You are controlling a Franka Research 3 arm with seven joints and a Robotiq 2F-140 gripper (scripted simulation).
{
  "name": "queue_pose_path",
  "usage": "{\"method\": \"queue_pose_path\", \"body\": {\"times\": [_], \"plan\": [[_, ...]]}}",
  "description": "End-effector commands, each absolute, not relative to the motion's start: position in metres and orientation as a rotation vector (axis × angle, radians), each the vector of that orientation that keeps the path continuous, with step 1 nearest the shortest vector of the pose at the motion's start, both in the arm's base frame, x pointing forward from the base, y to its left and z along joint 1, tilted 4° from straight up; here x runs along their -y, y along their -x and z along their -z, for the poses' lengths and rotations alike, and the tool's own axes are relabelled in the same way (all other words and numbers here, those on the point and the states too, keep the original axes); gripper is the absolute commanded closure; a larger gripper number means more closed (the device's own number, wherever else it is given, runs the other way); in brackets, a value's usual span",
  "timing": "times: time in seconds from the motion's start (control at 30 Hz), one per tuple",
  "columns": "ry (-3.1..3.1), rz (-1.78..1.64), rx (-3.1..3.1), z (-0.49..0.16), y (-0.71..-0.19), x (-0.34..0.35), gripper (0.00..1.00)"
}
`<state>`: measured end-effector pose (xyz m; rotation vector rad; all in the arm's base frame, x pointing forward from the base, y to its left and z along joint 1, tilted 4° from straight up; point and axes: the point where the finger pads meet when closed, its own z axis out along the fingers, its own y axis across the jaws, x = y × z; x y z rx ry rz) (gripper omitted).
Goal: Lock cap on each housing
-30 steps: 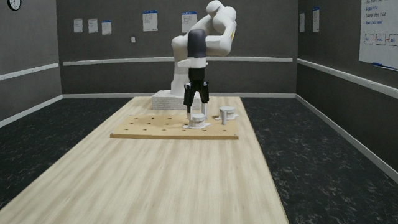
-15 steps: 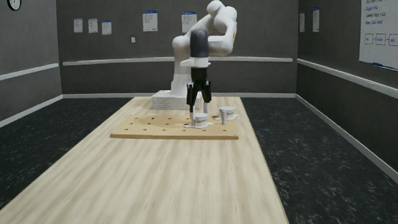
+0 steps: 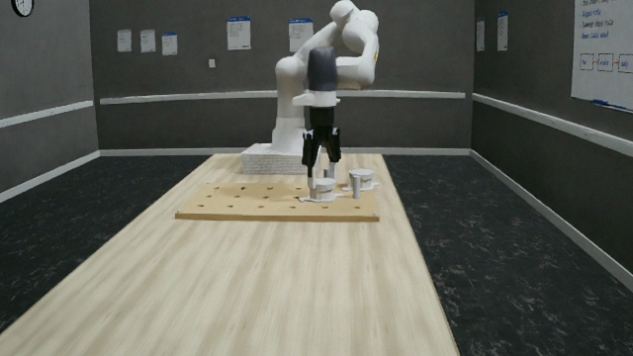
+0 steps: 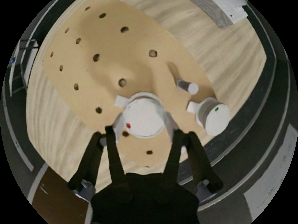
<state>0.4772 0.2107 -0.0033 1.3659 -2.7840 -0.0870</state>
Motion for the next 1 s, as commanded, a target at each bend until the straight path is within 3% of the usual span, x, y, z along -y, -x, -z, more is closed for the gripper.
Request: {"method": "queue_pose_path", "body": {"times": [0.0,0.97], "plan": [[-1.345,0.093,2.793,0.004,-0.47,-0.217,0.9],[-1.345,0.093,2.793,0.0,-0.434,-0.246,0.9]]}}
